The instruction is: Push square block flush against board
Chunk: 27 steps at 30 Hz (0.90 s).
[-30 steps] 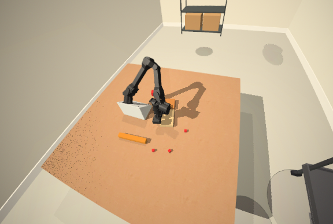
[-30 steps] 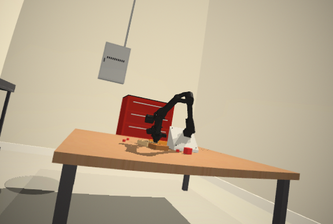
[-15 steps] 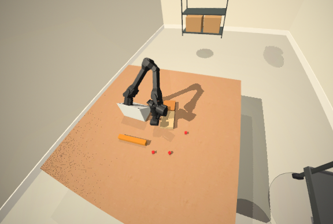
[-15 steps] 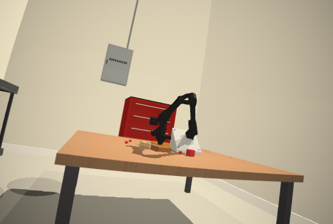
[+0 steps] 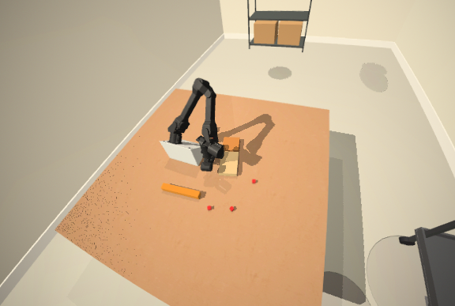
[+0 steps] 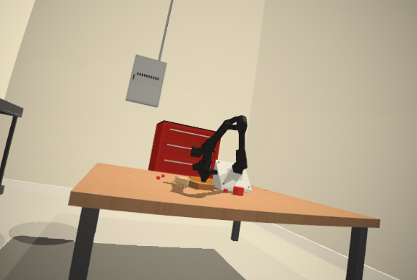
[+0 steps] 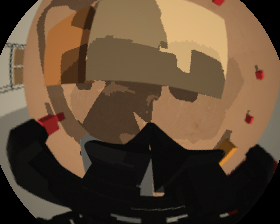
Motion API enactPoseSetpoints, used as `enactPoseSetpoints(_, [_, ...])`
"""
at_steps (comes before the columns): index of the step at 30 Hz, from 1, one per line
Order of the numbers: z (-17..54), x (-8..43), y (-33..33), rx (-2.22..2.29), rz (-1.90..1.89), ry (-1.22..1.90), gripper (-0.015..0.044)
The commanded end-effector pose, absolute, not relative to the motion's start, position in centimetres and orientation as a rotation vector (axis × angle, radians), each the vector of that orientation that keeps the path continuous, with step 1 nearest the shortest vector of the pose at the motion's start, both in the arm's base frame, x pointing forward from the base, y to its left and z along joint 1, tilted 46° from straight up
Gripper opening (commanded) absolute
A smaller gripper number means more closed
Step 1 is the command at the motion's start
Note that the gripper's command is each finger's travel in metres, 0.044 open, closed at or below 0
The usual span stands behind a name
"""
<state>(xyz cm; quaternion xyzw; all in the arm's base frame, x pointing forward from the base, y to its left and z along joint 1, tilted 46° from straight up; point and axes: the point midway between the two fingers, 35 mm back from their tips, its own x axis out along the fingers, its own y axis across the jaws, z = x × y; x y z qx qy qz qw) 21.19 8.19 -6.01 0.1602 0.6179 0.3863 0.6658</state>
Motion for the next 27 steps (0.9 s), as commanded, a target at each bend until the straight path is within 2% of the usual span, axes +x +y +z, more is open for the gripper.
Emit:
enactPoseSetpoints(1, [-5.9, 21.2, 8.0, 0.361, 0.872, 1.395, 0.0000])
enactPoseSetpoints(6, [-2.4, 21.6, 4.4, 0.354, 0.870, 1.398, 0.0000])
enactPoseSetpoints(13, [-2.3, 22.7, 4.5, 0.357, 0.862, 1.385, 0.0000])
enactPoseSetpoints(27, [1.0, 37.3, 8.5, 0.354, 0.869, 1.391, 0.0000])
